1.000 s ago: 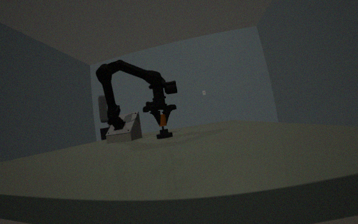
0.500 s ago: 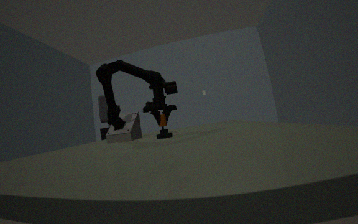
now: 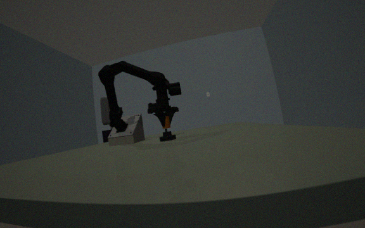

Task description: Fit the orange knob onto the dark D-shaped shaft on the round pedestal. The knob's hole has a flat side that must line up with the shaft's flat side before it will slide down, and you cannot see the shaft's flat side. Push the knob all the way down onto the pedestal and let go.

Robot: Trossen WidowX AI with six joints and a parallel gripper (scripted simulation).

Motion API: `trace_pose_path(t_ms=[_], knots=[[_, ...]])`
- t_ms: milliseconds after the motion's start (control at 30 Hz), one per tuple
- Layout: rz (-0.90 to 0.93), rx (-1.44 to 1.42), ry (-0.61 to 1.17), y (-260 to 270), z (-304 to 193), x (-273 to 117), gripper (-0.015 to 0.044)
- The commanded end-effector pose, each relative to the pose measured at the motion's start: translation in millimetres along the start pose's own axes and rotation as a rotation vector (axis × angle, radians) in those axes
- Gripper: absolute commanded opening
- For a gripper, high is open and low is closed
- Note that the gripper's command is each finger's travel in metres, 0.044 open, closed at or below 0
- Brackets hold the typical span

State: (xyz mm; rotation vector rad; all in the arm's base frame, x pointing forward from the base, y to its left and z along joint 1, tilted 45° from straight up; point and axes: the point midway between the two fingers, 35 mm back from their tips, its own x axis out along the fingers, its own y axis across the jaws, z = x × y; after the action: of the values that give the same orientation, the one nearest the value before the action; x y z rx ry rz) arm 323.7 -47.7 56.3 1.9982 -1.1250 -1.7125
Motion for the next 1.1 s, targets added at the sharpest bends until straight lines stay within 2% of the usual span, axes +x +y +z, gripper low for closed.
trace_pose_path(t_ms=[0, 667, 900, 1067], knots=[[-0.001, -0.01, 0.006, -0.1, -2.0, 1.2, 0.0], [-0.002, -0.011, 0.005, 1.4, 1.6, -2.4, 0.0], [-0.001, -0.209, 0.005, 1.3, 3.1, -2.5, 0.0], [-0.001, -0.22, 0.006, 0.5, 2.1, -0.9, 0.0]])
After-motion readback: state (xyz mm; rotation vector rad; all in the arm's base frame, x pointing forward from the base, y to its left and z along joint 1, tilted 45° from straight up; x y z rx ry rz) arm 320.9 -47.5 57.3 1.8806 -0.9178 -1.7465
